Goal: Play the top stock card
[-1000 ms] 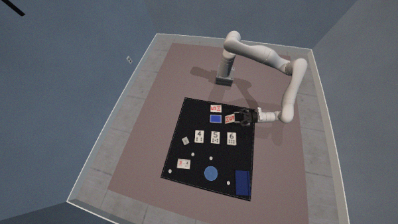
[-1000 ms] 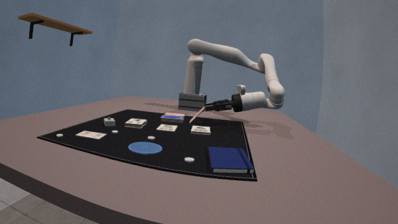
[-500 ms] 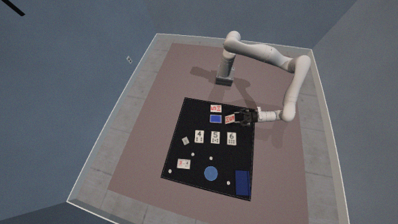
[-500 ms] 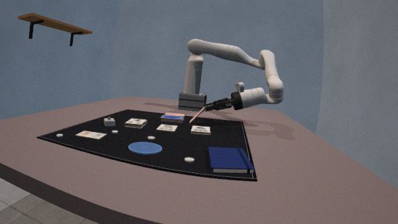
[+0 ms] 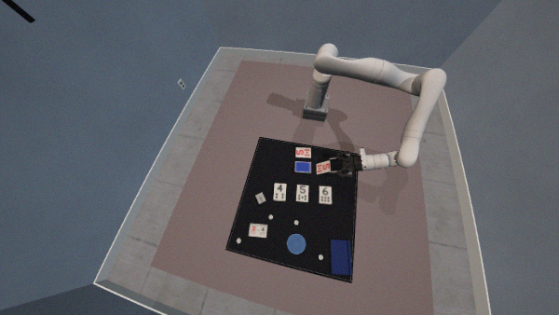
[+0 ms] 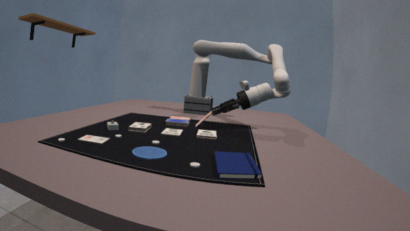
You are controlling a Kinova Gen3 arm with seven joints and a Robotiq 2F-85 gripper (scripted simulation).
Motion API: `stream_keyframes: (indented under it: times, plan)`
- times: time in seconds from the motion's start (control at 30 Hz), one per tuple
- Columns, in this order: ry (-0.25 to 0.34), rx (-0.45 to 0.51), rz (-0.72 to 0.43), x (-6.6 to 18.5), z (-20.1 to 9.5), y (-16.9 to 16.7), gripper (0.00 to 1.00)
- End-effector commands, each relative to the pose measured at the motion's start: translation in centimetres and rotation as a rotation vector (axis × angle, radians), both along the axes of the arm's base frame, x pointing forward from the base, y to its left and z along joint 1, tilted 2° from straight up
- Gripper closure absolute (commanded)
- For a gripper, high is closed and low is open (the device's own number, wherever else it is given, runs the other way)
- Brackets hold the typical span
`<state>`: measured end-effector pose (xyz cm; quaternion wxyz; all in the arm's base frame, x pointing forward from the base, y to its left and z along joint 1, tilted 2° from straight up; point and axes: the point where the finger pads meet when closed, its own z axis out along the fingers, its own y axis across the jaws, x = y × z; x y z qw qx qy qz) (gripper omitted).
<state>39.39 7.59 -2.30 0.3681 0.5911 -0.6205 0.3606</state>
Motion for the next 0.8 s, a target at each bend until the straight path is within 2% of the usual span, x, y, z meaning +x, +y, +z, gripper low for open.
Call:
stream_keyframes:
  times: [0.0, 0.47, 0.57, 0.77]
  plan:
    - [0.005, 0.04, 0.0, 0.0, 0.14, 0.06, 0.29]
    - [-0.008, 0.272, 0.001, 0.08, 0.18, 0.4, 0.29]
    - [-0.007, 0.285, 0.001, 0.02, 0.06, 0.25, 0.29]
    - [-0.015, 0.406, -0.003, 0.13, 0.11, 0.27, 0.29]
